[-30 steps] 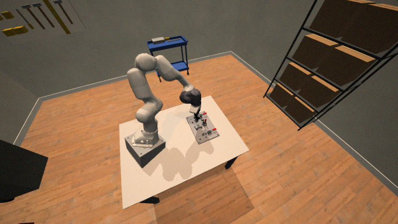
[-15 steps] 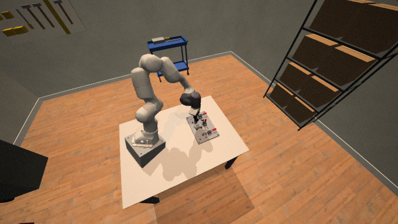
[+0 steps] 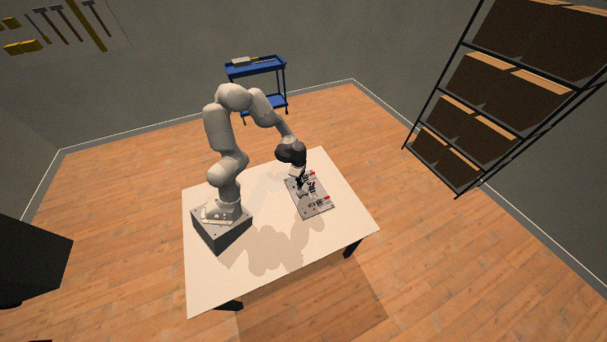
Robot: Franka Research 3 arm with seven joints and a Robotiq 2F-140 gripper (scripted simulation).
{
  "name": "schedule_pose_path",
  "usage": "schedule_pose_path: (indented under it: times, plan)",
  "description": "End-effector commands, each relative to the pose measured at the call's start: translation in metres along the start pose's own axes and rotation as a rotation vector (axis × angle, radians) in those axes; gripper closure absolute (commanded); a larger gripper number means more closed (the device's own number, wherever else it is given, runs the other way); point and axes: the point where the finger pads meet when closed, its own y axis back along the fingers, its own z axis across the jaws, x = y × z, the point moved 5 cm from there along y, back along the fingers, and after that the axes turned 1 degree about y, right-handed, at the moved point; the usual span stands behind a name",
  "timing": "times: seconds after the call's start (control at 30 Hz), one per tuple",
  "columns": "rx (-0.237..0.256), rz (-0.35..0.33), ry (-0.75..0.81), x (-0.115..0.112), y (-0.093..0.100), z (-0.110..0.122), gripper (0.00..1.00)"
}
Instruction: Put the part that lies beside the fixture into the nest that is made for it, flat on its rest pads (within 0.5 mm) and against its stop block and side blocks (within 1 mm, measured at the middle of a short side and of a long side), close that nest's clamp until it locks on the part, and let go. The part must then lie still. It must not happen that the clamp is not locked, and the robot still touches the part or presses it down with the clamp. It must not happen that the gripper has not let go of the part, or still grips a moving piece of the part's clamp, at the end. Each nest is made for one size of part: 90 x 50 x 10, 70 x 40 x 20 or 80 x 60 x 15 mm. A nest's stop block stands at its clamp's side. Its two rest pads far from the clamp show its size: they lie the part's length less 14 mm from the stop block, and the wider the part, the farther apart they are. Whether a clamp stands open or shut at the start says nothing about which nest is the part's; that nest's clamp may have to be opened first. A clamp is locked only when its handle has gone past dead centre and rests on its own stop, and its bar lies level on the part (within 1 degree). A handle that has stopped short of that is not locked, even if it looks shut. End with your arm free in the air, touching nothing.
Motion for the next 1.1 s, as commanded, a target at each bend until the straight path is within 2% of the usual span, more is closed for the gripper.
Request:
schedule_pose_path:
  times: [0.0, 1.07]
  plan:
    - [0.005, -0.008, 0.009, -0.0029, 0.0007, -0.0006, 1.00]
    - [0.005, -0.008, 0.004, -0.0053, -0.0036, -0.0006, 1.00]
